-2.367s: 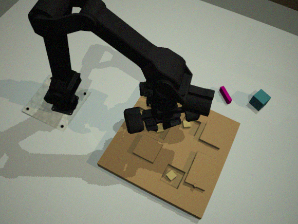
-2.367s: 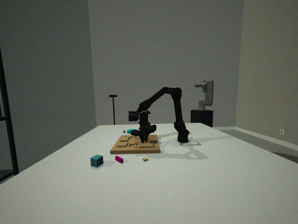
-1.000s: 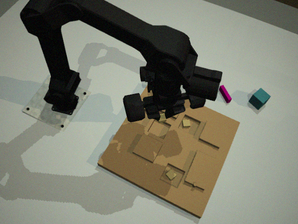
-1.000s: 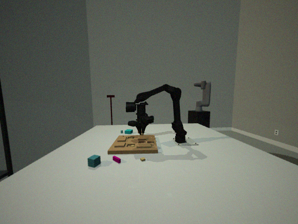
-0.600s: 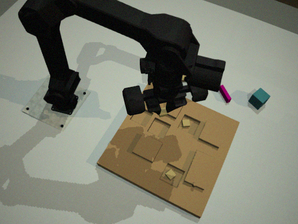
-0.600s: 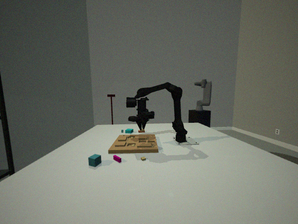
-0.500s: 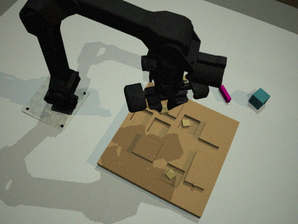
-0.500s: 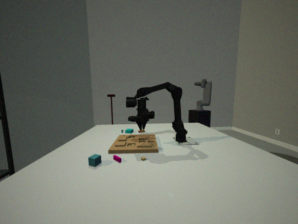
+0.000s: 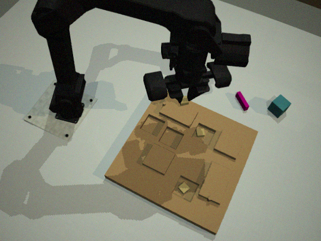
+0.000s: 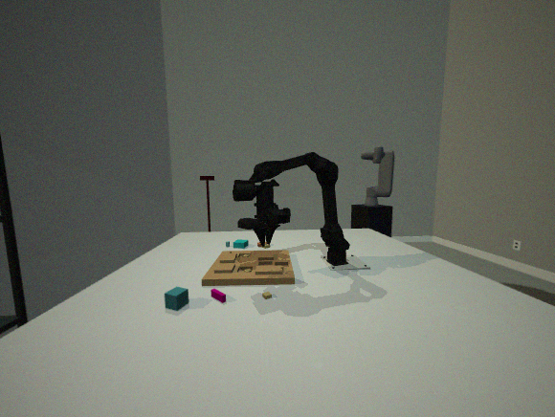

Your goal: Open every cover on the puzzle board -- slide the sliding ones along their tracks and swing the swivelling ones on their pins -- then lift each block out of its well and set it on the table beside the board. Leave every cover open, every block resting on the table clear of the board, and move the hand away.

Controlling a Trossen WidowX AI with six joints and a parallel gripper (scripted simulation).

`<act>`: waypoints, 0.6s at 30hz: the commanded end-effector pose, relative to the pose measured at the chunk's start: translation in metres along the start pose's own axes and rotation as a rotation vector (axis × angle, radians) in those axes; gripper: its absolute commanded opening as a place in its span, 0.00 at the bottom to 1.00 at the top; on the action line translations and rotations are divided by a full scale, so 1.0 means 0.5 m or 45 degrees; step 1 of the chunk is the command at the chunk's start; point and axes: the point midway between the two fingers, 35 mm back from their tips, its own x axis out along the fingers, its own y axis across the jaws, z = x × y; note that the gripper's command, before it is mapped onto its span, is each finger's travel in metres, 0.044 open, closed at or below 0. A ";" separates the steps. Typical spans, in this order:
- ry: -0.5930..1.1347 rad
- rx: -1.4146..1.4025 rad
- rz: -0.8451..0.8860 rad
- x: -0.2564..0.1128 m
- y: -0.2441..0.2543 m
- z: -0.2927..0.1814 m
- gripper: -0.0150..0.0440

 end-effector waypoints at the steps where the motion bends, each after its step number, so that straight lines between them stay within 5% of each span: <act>1: 0.002 0.006 0.001 -0.001 -0.017 0.027 0.39; 18: -0.004 0.006 -0.001 -0.002 -0.065 0.146 0.39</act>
